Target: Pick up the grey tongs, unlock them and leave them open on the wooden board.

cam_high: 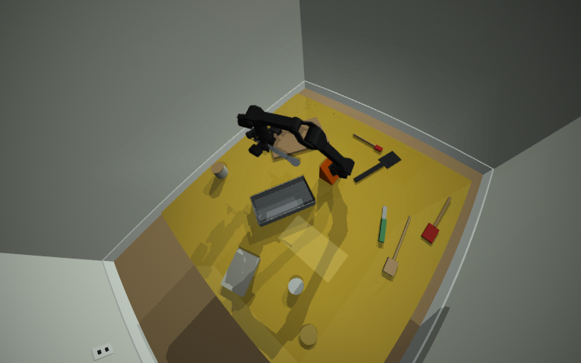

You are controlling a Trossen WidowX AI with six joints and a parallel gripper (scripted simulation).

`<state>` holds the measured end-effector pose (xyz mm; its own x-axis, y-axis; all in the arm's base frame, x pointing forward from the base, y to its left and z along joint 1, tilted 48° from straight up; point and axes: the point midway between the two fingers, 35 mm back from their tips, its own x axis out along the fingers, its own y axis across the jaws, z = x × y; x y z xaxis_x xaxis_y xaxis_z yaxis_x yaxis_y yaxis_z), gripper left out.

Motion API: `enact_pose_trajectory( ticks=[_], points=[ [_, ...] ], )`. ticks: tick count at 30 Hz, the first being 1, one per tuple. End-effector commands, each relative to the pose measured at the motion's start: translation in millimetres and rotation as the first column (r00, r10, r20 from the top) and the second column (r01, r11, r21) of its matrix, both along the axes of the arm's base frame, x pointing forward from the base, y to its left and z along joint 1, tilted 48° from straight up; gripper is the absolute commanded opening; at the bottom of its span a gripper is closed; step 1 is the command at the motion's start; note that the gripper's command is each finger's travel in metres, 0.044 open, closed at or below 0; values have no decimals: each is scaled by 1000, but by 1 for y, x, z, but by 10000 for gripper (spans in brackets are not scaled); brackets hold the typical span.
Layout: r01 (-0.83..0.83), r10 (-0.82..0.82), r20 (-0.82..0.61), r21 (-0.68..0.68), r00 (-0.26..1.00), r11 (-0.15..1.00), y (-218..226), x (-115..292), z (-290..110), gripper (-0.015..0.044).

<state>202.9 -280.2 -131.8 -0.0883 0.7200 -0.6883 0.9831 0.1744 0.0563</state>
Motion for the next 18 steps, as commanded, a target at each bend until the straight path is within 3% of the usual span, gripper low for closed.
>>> enact_pose_trajectory(
  ticks=[1, 11, 18],
  points=[
    [-63, 63, 70, -3, 996, 998, -18, -21, -5, -150],
    [-74, 74, 81, -3, 994, 997, -20, -25, -6, -150],
    [-170, 171, 178, -17, 969, 985, -37, -61, -10, -150]
  ],
)
